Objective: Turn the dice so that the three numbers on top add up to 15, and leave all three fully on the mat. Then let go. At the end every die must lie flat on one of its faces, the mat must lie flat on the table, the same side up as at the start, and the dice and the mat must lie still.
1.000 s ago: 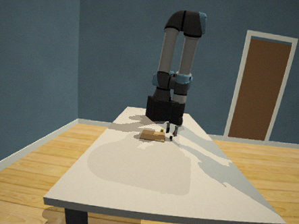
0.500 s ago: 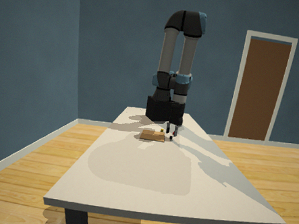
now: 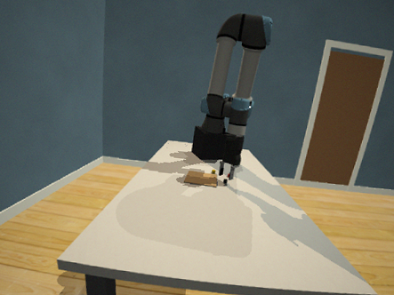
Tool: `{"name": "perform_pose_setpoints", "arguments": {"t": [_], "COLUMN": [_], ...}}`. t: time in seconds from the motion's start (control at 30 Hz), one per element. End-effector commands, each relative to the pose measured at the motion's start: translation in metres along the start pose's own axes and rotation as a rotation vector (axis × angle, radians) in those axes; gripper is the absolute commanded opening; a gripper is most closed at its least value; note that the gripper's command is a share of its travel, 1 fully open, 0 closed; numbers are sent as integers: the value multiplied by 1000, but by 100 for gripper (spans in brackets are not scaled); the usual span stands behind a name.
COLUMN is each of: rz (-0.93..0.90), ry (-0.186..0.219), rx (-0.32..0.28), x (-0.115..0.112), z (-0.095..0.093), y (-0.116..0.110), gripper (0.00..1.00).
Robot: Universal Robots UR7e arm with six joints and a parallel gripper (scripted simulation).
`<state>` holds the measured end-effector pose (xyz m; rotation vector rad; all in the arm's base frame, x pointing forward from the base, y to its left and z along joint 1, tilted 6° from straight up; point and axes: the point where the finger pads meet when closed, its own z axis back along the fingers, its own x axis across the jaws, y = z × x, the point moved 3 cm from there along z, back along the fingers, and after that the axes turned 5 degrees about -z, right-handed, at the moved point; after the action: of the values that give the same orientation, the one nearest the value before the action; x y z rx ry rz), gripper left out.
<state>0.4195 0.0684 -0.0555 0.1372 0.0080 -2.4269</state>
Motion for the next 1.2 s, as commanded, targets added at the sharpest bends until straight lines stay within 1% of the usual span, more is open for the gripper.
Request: {"name": "perform_pose_setpoints", "arguments": {"t": [0.0, 0.27, 0.37, 0.47, 0.67, 0.77, 0.83, 0.97, 1.17], "rz": [1, 1, 1, 1, 1, 1, 1, 1, 1], "ry": [1, 1, 1, 1, 1, 1, 1, 1, 1], "rx": [2, 2, 2, 2, 2, 2, 2, 2, 2], "x": [-2, -1, 2, 9, 26, 33, 33, 37, 37], "z": [0, 0, 0, 0, 0, 0, 0, 0, 0], "y": [1, 0, -6, -18, -51, -64, -64, -71, -72], "gripper": [100, 100, 100, 100, 100, 100, 100, 100, 100]}}
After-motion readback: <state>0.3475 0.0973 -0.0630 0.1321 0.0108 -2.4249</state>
